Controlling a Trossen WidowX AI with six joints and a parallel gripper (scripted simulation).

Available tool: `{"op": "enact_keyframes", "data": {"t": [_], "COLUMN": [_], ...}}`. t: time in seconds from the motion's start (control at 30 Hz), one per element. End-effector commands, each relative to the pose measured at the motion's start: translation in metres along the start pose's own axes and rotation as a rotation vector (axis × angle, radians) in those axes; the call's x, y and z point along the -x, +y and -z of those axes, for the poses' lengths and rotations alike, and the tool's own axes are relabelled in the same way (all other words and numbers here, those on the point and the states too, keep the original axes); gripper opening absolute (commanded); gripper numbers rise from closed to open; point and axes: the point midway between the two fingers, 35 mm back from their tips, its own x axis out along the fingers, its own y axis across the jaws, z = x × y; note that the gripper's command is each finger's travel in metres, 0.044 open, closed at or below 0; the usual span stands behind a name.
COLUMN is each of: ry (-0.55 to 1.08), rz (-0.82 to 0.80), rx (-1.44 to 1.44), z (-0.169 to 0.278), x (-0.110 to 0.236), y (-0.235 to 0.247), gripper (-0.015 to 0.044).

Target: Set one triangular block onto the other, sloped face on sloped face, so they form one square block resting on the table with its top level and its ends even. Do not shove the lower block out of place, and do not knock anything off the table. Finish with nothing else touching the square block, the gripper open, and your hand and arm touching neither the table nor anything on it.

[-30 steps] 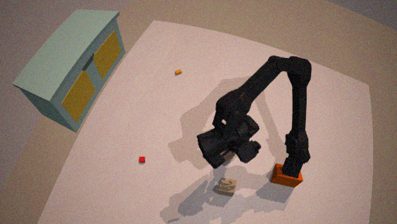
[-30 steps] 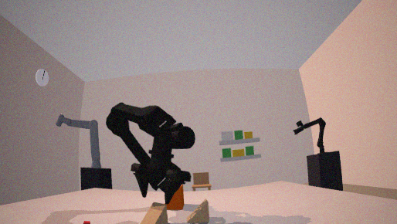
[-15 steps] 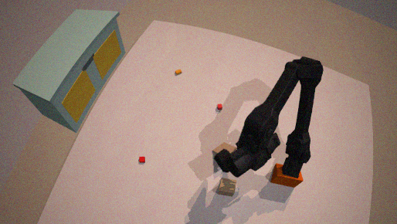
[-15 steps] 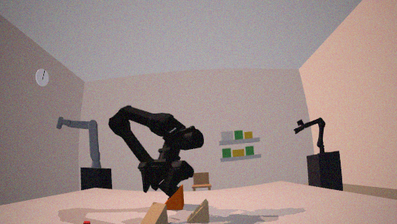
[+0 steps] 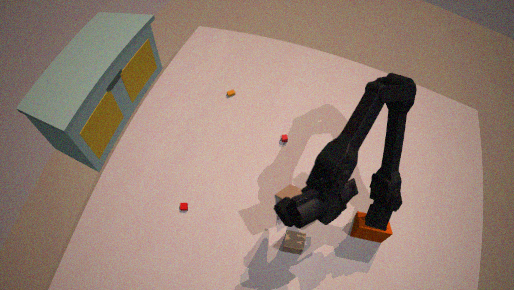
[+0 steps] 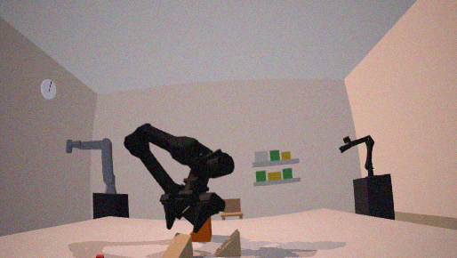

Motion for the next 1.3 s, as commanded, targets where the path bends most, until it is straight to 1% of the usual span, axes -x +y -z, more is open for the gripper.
{"op": "enact_keyframes", "data": {"t": [0.0, 1.27], "ry": [0.000, 0.014], "rz": [-0.004, -0.041], "rx": [0.008, -0.013], "z": [-0.004, -0.022], "x": [-0.007, -0.062], "y": [0.000, 0.004], "gripper": [0.0440, 0.0440]}}
